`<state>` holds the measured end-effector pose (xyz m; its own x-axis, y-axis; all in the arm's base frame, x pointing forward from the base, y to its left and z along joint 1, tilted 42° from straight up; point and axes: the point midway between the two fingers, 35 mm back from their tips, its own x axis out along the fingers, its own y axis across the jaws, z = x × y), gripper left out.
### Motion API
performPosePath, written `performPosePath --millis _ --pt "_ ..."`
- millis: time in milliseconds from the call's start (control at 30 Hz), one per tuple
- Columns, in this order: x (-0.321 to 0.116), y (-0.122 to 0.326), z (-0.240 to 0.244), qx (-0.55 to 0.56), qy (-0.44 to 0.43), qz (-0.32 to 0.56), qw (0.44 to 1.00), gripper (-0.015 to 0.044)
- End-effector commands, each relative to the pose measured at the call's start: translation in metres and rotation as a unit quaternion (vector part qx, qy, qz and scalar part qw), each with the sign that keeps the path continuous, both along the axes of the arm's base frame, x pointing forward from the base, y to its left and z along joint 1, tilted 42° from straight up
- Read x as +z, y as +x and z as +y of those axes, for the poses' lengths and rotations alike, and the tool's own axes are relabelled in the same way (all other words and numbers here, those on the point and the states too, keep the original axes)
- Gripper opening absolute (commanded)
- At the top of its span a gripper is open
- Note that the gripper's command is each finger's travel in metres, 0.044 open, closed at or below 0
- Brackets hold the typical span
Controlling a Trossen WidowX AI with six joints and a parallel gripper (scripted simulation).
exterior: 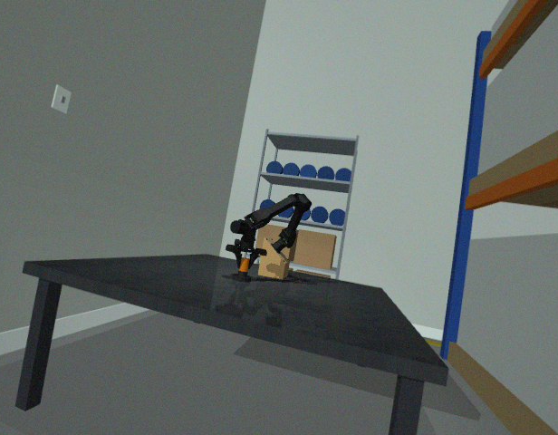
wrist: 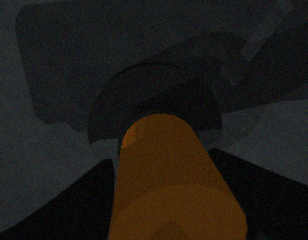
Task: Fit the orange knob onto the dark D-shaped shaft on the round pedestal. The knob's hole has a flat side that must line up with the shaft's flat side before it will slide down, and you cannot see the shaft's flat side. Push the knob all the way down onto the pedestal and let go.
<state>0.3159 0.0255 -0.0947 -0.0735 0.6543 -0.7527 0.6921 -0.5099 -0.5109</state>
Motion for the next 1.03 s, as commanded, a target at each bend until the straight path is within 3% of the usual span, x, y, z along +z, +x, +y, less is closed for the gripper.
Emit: performPosePath --millis 0,133,467,700,1000 --pt "0.0 0.0 0.0 -0.001 0.0 0.001 1.0 0.0341" --pt "0.0 0.0 0.0 -0.001 0.0 0.001 1.0 0.044" --pt "0.005 0.002 -0.005 0.0 -0.001 -0.001 1.0 0.044" --pt "0.07 0.006 -0.062 0.0 -0.002 0.0 1.0 0.044" --pt "0.07 0.008 -0.065 0.0 -0.002 0.0 1.0 0.044"
